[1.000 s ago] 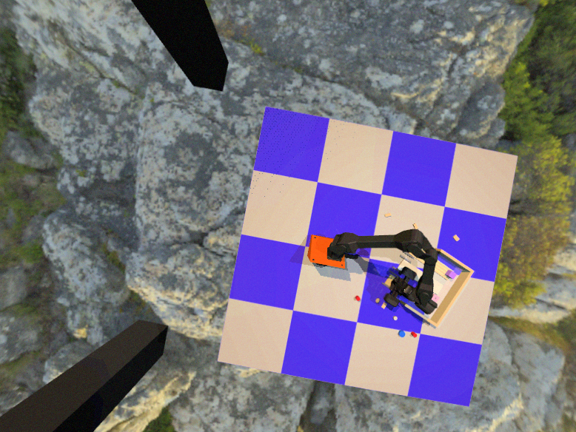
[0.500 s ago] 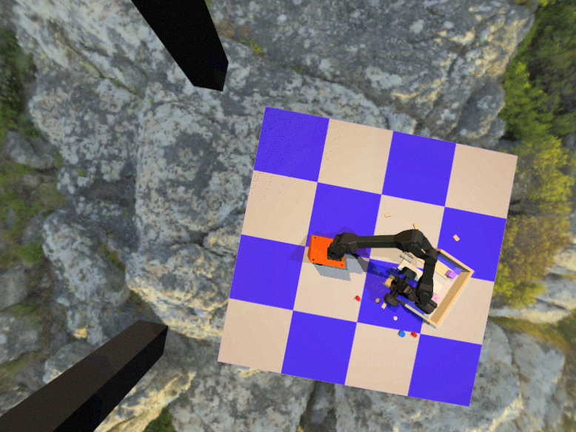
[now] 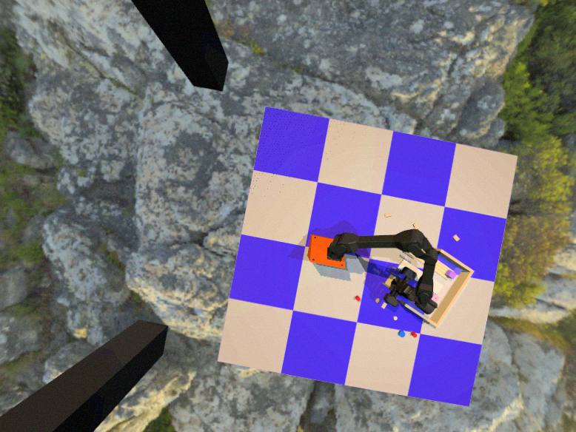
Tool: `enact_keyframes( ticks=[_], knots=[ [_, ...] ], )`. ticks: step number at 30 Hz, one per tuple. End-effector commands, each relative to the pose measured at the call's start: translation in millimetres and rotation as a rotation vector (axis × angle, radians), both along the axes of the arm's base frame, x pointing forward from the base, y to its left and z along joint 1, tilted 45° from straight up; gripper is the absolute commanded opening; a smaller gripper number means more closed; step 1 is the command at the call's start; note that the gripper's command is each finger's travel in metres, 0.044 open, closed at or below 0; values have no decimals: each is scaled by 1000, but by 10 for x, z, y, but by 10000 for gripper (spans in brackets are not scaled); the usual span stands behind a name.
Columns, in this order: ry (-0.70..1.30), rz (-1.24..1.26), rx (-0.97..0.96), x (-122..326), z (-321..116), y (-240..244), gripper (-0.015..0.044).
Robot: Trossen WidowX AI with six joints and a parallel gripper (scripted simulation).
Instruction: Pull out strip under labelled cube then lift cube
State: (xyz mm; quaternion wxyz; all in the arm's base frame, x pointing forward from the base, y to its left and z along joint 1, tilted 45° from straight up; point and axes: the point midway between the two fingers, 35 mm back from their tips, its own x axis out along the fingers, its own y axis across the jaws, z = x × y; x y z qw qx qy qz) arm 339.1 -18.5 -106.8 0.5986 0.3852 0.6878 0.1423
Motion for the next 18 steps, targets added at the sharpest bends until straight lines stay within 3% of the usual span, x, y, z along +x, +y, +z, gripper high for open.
enact_keyframes(
  ticks=[1,18],
  knots=[
    [1,1,3,-12,-11,31,0],
    [3,1,3,-260,42,99,0]
  ],
)
